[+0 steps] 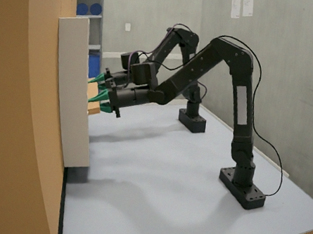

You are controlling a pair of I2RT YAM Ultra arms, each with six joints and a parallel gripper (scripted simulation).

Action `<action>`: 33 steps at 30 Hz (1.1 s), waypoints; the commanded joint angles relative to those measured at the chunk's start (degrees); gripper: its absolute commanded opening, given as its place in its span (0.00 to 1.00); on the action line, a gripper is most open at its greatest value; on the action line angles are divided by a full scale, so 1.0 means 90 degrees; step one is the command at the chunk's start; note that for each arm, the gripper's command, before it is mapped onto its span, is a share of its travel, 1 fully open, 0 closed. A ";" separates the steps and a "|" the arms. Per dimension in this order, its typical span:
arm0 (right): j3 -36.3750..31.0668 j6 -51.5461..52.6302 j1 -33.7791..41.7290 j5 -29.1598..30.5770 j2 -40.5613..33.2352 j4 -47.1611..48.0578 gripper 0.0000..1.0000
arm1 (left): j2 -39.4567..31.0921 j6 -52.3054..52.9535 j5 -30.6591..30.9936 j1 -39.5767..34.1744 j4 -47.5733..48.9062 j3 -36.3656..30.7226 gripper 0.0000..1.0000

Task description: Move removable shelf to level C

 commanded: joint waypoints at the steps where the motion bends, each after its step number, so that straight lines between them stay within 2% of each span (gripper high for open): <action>1: 0.0097 -0.0235 0.0032 0.0121 -0.0508 0.0621 0.00 | -0.0422 0.0479 -0.0272 -0.0058 0.0702 0.0050 0.00; 33: -0.0746 -0.0234 0.0227 0.0315 -0.1307 0.0663 0.00 | -0.1005 0.0463 -0.0704 -0.0492 0.0853 -0.0699 0.00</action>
